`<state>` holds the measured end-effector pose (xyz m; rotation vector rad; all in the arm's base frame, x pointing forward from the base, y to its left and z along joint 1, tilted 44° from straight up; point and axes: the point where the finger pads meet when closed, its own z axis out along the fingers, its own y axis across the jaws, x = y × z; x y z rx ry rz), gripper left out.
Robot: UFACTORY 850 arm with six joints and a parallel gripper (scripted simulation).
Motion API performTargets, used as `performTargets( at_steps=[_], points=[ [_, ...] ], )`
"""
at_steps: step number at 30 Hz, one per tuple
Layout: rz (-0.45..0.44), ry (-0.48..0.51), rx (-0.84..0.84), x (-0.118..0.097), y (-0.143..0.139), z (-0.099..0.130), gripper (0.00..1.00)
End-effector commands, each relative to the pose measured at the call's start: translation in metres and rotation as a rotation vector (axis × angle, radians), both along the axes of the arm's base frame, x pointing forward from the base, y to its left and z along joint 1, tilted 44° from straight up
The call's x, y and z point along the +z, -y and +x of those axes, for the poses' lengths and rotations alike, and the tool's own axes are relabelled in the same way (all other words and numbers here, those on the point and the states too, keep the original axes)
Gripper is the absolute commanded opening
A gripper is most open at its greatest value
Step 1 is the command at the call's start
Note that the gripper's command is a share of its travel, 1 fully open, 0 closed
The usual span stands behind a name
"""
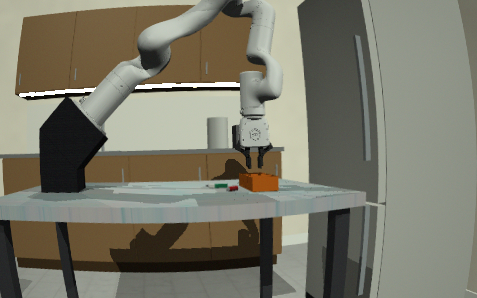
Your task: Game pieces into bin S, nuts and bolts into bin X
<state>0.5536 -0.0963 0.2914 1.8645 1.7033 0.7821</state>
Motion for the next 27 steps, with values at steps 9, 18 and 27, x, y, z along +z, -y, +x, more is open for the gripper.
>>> performTargets(
  at_steps=[9, 18, 27],
  points=[
    [-0.188, 0.004, 0.197, -0.026, -0.041, -0.031, 0.29],
    [-0.209, 0.007, 0.215, -0.06, -0.095, -0.071, 0.29],
    [-0.209, 0.006, 0.215, -0.087, -0.137, -0.102, 0.29]
  ],
)
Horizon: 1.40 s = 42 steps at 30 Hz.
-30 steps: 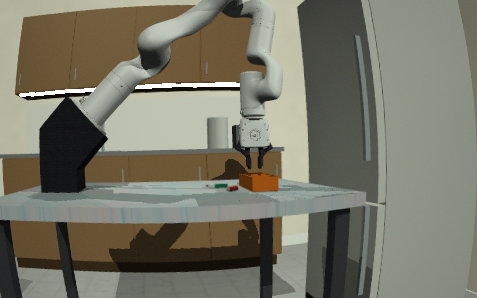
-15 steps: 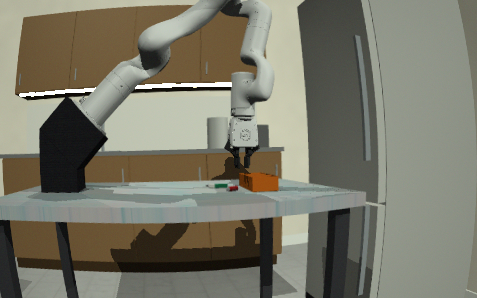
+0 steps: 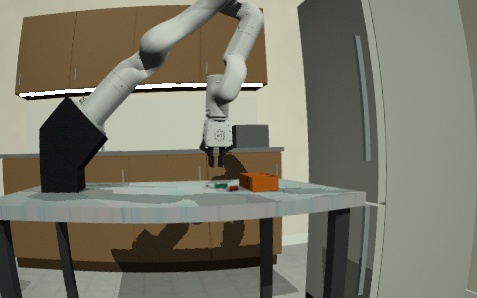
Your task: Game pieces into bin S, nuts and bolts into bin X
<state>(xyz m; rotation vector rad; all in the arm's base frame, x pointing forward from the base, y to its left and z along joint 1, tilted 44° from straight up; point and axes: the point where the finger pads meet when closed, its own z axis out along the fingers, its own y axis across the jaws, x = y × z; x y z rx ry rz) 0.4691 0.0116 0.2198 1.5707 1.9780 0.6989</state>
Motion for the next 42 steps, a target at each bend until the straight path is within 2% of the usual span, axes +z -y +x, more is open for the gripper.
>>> performTargets(
  at_steps=[1, 10, 42],
  points=[
    [-0.042, 0.032, -0.036, -0.019, -0.035, -0.022, 0.29],
    [-0.042, 0.032, -0.036, -0.023, -0.044, -0.026, 0.29],
    [-0.042, 0.032, -0.036, -0.018, -0.032, -0.02, 0.29]
  ],
)
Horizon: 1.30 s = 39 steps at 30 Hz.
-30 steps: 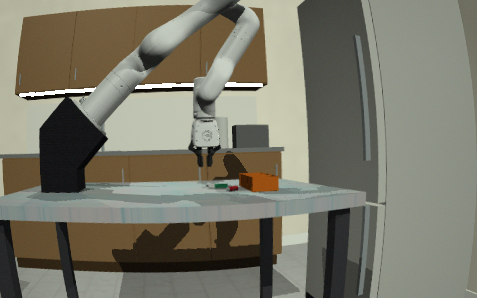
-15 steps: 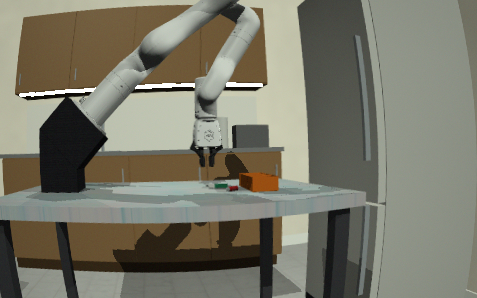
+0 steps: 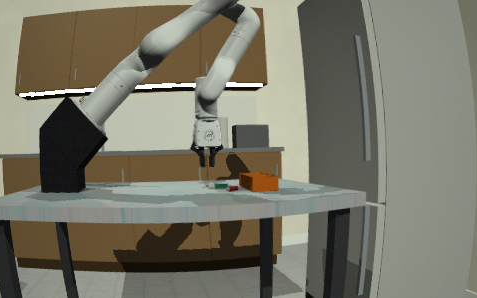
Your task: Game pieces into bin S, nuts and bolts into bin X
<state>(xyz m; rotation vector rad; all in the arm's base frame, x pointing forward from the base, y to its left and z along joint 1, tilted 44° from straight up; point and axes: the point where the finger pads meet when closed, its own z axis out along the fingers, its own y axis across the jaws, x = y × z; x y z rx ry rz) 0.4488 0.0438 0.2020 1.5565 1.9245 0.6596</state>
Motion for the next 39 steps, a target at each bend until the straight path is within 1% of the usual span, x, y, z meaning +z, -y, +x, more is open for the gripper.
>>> performTargets(
  at_steps=[1, 15, 17, 19, 32, 39],
  points=[
    [0.0, 0.0, 0.0, 0.0, 0.0, 0.0, 0.29],
    [0.0, 0.0, 0.0, 0.0, 0.0, 0.0, 0.29],
    [0.0, 0.0, 0.0, -0.005, 0.0, 0.006, 0.29],
    [0.0, 0.0, 0.0, -0.005, 0.0, 0.006, 0.29],
    [0.0, 0.0, 0.0, -0.042, -0.001, 0.042, 0.29],
    [0.0, 0.0, 0.0, -0.043, -0.001, 0.043, 0.29]
  ],
)
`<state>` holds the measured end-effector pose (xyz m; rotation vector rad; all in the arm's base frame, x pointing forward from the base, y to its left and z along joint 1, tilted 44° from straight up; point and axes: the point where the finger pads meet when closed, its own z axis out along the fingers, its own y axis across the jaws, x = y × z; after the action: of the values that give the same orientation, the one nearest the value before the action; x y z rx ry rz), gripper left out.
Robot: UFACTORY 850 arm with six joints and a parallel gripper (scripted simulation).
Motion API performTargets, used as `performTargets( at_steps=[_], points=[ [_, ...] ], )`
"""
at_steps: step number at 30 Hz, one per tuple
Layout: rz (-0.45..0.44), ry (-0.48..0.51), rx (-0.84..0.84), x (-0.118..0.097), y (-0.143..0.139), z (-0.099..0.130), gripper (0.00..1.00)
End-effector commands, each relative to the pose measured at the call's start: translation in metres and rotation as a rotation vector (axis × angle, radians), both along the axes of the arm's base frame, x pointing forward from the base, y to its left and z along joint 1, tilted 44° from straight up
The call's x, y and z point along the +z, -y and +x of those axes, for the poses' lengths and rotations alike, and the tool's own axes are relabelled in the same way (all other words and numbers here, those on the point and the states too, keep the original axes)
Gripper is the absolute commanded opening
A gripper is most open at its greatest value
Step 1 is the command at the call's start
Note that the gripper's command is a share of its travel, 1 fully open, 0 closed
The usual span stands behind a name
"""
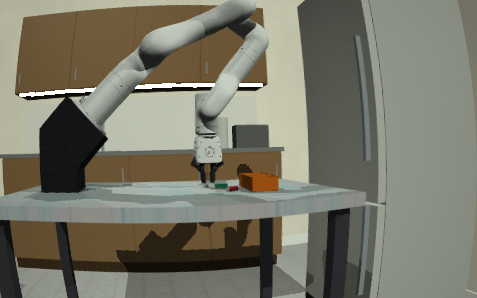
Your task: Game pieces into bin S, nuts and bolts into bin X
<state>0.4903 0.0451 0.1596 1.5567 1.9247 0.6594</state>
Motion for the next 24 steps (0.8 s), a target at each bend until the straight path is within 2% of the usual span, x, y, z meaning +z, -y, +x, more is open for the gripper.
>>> performTargets(
  at_steps=[1, 9, 23, 24],
  points=[
    [0.0, 0.001, 0.0, -0.0017, -0.0001, 0.0022, 0.29],
    [0.0, 0.001, 0.0, -0.0096, -0.0003, 0.0095, 0.29],
    [0.0, 0.001, 0.0, -0.0096, -0.0003, 0.0094, 0.29],
    [0.0, 0.001, 0.0, -0.0096, -0.0003, 0.0094, 0.0]
  ],
)
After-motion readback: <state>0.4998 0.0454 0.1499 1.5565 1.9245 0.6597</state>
